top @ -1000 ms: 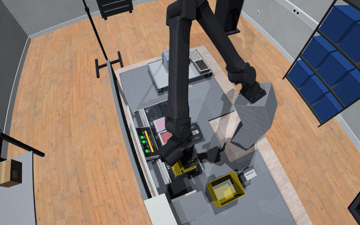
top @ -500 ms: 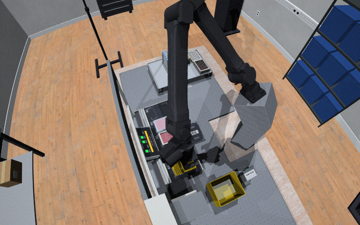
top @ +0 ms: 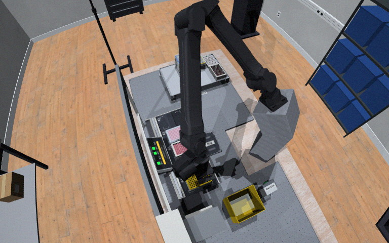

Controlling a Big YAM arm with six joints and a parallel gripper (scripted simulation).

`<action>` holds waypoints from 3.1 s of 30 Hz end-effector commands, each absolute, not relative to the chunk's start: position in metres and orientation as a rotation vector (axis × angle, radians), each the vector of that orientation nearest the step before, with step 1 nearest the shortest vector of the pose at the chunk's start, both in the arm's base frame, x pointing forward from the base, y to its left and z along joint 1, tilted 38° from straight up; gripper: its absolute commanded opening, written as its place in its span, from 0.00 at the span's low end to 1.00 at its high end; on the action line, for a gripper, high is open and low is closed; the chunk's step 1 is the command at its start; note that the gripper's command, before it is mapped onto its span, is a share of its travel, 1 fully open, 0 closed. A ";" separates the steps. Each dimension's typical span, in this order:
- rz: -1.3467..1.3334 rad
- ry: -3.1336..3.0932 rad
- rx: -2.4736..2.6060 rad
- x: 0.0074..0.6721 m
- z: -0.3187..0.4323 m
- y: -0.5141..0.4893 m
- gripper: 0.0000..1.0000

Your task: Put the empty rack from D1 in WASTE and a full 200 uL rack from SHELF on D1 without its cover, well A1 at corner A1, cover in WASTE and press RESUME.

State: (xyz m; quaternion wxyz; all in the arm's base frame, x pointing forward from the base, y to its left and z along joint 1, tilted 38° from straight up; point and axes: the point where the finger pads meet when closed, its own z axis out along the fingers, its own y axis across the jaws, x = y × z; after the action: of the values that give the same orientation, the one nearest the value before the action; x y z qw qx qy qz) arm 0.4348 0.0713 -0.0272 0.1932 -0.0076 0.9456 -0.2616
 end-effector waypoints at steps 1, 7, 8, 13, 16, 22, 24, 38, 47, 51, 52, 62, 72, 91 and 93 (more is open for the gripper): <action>-0.728 2.643 -0.022 0.444 -0.031 0.067 1.00; -0.730 2.644 -0.023 0.447 -0.039 0.061 1.00; -0.730 2.644 -0.023 0.448 -0.041 0.060 1.00; -0.729 2.643 -0.022 0.451 -0.046 0.057 1.00; -0.728 2.643 -0.022 0.452 -0.048 0.056 1.00; -0.725 2.638 -0.019 0.459 -0.054 0.052 1.00; -0.723 2.636 -0.018 0.462 -0.056 0.051 1.00; -0.722 2.634 -0.017 0.470 -0.072 0.041 1.00; -0.723 2.634 -0.018 0.475 -0.082 0.034 1.00; -0.724 2.636 -0.019 0.476 -0.087 0.031 1.00; -0.723 2.633 -0.017 0.478 -0.088 0.031 1.00; -0.724 2.635 -0.018 0.483 -0.101 0.022 1.00; -0.726 2.636 -0.019 0.487 -0.112 0.015 1.00; -0.728 2.638 -0.020 0.496 -0.135 0.000 1.00; -0.728 2.639 -0.021 0.497 -0.138 -0.001 1.00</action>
State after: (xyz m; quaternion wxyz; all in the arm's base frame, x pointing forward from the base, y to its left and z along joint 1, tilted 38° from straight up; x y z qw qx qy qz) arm 0.4886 0.0057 -0.1346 0.1955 -0.0076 0.9457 -0.2595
